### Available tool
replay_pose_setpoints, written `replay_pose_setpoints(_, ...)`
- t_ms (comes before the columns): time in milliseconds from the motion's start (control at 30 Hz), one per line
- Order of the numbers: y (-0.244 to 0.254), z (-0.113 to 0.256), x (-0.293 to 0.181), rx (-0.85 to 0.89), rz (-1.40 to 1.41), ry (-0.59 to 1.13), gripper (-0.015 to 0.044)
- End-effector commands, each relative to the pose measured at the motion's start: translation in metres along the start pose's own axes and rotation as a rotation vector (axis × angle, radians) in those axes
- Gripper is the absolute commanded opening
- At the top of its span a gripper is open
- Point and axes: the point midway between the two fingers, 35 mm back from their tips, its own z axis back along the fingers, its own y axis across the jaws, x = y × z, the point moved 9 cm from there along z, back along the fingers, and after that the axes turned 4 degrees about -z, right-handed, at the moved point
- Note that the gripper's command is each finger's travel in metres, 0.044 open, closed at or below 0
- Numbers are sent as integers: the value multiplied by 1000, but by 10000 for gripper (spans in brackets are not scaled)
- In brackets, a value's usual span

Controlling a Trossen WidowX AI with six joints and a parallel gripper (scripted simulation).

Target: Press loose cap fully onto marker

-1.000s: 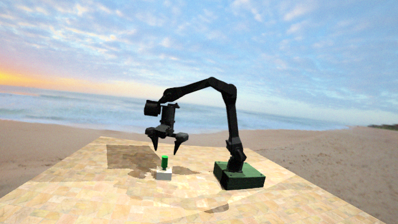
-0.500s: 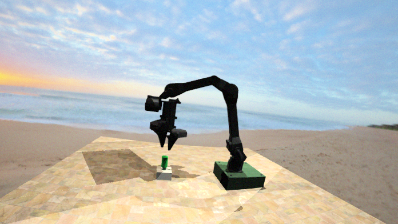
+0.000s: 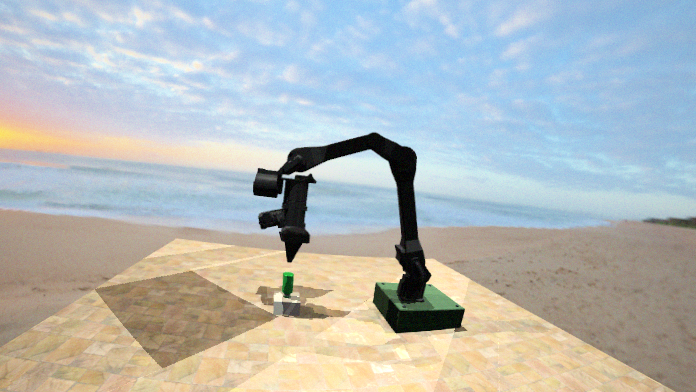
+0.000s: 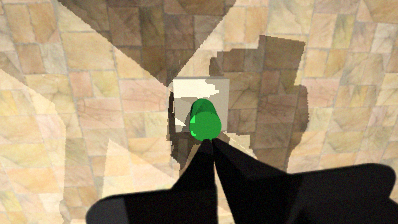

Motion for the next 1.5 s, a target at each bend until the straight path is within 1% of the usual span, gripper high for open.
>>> replay_pose_setpoints(0,0,-2,0,-2,-66,3,0)
replay_pose_setpoints(267,0,-5,0,-2,-66,3,0)
replay_pose_setpoints(1133,0,-42,-1,-2,-66,3,0)
replay_pose_setpoints(1467,0,-37,1,-2,-61,-10,0)
